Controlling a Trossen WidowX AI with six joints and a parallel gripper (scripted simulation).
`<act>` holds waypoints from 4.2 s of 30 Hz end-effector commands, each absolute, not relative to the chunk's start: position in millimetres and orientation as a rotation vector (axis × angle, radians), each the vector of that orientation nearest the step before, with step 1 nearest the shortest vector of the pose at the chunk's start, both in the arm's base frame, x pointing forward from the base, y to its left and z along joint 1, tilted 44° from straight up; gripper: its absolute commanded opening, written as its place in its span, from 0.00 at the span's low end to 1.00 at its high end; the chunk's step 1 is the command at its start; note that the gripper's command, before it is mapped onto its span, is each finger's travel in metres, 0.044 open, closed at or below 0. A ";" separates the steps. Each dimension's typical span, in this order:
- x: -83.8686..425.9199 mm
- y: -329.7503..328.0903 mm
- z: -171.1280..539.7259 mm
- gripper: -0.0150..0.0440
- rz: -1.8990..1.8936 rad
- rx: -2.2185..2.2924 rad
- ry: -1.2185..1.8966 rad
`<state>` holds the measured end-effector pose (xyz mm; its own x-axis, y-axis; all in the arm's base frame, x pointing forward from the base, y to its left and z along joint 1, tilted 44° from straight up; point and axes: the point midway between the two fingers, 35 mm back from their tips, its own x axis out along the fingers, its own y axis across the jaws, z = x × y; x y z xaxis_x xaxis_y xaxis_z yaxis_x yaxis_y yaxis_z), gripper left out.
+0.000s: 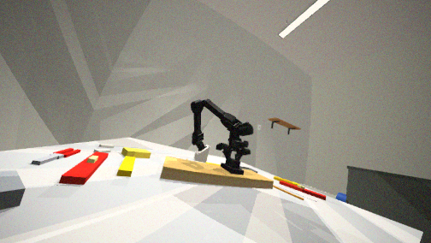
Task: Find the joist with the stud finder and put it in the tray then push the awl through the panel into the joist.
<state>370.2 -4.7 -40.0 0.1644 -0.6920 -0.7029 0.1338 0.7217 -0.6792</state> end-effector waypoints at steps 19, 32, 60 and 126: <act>364.1 -39.7 -8.1 0.25 -0.635 -0.540 1.279; 360.6 -59.4 10.6 0.25 -0.635 -0.541 1.279; 353.1 -101.7 51.2 0.25 -0.637 -0.544 1.279; 337.6 -190.2 138.5 0.25 -0.642 -0.548 1.275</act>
<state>337.2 -191.4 139.3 0.1638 -0.7059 -0.6891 0.1351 0.7080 -0.6932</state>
